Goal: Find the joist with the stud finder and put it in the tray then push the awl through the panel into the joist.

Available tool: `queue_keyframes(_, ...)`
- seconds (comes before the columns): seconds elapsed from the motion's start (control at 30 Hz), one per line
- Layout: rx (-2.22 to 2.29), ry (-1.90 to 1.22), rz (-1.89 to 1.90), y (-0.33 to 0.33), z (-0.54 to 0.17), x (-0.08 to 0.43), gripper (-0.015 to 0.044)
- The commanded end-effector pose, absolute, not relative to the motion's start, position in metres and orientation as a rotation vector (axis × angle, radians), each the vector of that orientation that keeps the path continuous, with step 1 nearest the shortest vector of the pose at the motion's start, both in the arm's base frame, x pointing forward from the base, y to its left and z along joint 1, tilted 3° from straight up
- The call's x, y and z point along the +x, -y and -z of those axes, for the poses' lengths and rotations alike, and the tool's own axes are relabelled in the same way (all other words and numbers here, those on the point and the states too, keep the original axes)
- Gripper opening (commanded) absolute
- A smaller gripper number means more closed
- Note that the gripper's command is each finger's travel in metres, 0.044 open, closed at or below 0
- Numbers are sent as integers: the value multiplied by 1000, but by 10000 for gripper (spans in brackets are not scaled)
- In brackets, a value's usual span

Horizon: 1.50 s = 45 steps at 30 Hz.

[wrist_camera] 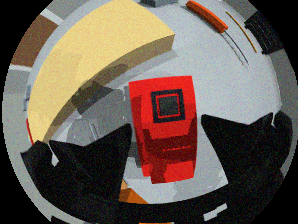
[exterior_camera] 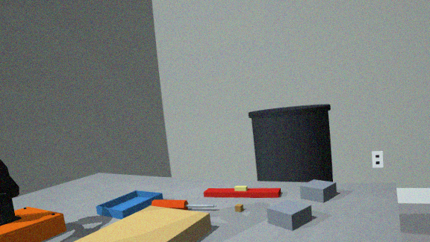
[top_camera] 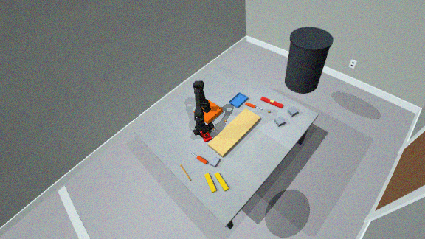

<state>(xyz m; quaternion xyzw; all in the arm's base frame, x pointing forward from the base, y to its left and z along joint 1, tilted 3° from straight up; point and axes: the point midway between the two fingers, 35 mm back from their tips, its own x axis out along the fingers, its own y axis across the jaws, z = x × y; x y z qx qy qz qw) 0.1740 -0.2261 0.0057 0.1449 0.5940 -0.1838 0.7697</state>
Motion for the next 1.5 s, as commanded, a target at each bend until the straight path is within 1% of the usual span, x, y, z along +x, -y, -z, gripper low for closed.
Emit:
queue_keyframes(0.0, 314, -1296, 397, 225, -3, 172, 302)
queue_keyframes(0.7, 314, -1296, 397, 225, -3, 172, 162)
queue_keyframes(0.9, 314, -1296, 397, 228, -22, 175, 5)
queue_keyframes(1.33, 314, -1296, 397, 227, -102, 175, 0)
queue_keyframes(1.47, 313, -1296, 395, 227, -106, 175, 0)
